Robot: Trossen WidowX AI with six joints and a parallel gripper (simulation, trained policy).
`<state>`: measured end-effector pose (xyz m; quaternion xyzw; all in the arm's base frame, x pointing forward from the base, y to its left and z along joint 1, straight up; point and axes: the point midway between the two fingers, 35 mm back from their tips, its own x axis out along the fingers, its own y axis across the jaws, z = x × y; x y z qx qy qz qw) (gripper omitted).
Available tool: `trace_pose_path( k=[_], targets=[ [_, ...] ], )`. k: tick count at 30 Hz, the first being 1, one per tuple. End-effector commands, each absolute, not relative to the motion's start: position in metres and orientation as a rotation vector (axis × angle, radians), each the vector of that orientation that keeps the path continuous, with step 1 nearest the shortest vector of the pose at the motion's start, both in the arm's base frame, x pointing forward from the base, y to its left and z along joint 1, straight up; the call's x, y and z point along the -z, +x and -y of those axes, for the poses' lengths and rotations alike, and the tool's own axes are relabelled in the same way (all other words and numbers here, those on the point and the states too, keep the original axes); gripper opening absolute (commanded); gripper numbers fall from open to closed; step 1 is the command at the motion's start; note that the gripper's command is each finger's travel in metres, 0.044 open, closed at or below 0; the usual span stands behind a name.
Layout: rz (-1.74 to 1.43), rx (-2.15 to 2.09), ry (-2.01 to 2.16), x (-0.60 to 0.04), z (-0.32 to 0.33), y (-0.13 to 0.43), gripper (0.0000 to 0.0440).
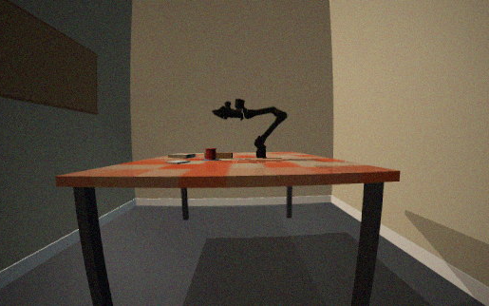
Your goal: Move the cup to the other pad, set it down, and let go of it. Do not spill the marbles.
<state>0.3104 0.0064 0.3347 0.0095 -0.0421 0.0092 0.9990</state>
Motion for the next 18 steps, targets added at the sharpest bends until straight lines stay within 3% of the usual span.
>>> trace_pose_path(
  k=[1,14,16,18],
  targets=[
    [0.081,-0.022,0.02,-0.335,-0.007,0.311,0.0374],
    [0.003,-0.045,0.059,-0.341,-0.016,0.321,0.0042],
    [-0.015,-0.047,0.072,-0.341,-0.017,0.324,0.0032],
    [-0.031,-0.052,0.089,-0.342,-0.019,0.326,0.0049]
  ],
)
